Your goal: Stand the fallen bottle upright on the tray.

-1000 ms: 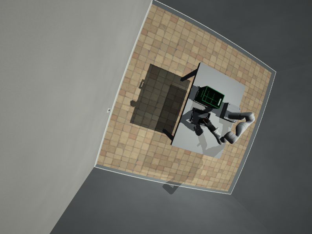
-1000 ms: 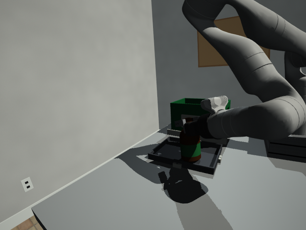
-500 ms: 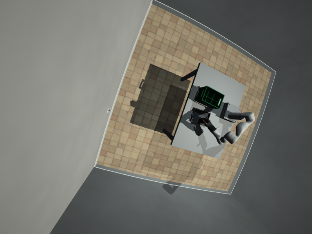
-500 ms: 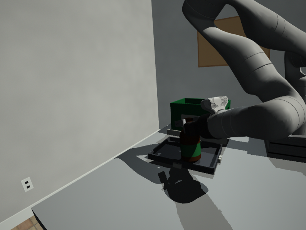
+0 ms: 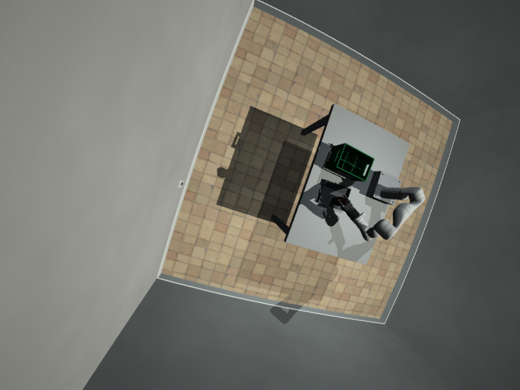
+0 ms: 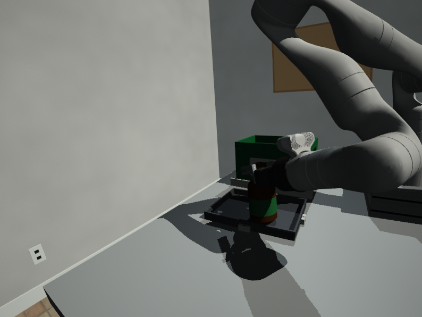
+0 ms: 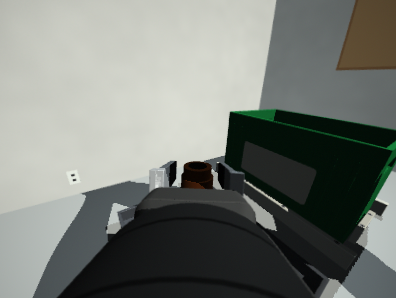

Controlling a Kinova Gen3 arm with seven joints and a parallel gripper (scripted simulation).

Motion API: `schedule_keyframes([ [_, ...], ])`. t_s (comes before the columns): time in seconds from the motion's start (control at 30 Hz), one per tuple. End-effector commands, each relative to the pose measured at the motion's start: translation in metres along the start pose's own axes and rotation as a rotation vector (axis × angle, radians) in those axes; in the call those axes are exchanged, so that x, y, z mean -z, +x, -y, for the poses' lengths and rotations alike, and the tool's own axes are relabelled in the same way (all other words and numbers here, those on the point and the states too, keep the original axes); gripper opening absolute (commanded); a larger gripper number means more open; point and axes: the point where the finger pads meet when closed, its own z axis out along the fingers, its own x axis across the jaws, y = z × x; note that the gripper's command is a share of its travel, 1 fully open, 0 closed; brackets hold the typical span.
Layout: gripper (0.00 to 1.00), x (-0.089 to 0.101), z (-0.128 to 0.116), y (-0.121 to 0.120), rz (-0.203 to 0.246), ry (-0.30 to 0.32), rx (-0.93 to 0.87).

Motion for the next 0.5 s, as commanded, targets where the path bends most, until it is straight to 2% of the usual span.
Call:
schedule_keyframes([
  [0.0,1.0,0.0,0.0009,-0.0002,0.0,0.001,-0.001],
  [0.47,1.0,0.0024,0.0074,-0.0002,0.0,0.001,-0.001],
])
